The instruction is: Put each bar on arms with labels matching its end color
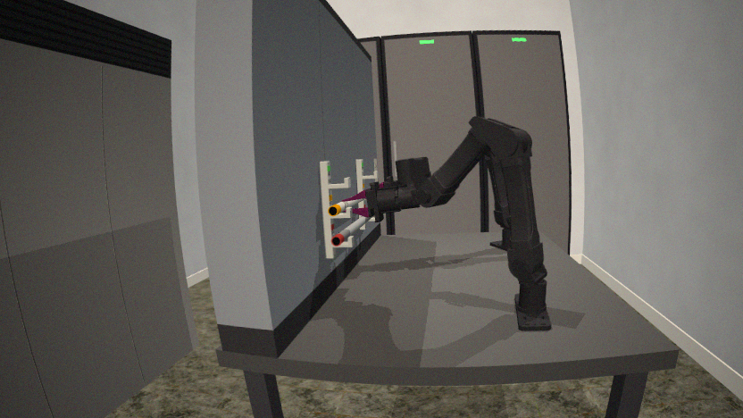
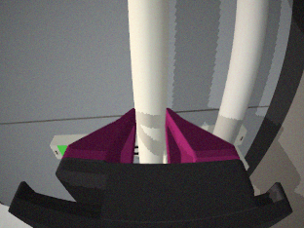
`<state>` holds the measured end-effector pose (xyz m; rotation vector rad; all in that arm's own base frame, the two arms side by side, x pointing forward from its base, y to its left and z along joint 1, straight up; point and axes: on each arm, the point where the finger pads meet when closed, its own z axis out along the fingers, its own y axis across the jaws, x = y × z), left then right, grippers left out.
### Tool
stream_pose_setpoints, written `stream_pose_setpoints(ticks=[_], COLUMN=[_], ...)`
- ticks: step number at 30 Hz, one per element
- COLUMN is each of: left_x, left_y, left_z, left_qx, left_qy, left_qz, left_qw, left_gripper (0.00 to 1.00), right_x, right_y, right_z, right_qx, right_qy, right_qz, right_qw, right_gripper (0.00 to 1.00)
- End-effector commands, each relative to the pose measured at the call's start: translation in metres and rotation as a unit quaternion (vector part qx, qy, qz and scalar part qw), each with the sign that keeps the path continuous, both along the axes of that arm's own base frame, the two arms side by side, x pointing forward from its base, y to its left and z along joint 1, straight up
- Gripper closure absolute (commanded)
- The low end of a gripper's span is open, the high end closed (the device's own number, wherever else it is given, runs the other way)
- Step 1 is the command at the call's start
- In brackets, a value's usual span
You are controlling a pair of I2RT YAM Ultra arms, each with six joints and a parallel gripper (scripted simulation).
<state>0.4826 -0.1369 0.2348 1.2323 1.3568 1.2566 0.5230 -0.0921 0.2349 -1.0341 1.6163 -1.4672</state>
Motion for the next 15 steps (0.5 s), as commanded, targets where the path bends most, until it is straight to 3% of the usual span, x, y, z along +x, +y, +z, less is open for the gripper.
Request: stream_pose_setpoints(ticks=[1,15], left_x=[0.0020,0.0020], left_y=[0.0024,0.0025], left_z=[0.0188,0.0117], left_qx=[-0.005,-0.006], left_qy=[-0.044,-0.048], left_qz=[0.000,0.000], left_qw=[0.999,0.999], left_gripper=[1.00,1.00], right_x=[0.0009,0.0008], right_y=[-0.0044,-0.0044], right_z=[0.0194,0.0115], right_qx=[-0.016,-0.017], right_qy=[-0.046,-0.050], right_qz=[-0.002,-0.002], right_qw=[0.999,0.999], right_gripper=[1.00,1.00])
